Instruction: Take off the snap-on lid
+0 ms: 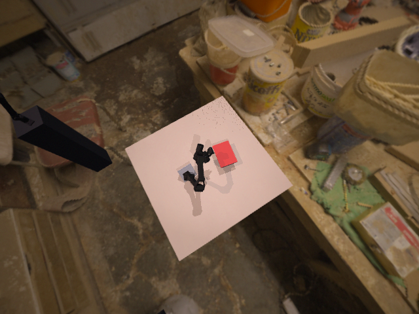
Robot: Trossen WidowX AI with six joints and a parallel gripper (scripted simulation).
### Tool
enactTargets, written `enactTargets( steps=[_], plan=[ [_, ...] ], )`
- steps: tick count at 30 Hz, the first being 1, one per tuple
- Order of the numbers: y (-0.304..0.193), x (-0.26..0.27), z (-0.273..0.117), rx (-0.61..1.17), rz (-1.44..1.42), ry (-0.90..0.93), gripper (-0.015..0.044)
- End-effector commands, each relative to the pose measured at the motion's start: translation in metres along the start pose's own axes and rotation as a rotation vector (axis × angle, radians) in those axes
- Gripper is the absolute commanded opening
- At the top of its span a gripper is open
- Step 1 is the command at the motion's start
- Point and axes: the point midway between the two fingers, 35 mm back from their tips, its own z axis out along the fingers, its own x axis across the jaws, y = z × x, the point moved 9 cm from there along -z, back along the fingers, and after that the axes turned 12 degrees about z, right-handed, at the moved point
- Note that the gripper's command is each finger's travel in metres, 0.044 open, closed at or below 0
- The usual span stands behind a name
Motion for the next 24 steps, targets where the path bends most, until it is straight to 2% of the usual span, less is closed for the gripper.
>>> enactTargets(
  steps=[1, 4, 10, 24],
  plan=[
    [0.001, -0.003, 0.000, -0.010, 0.001, 0.007, 0.0235],
    [0.001, -0.009, 0.004, -0.014, 0.002, 0.008, 0.0235],
    [0.011, -0.047, 0.038, -0.015, 0.002, 0.011, 0.0235],
    [0.010, -0.048, 0.044, -0.014, 0.003, 0.006, 0.0235]
  ],
)
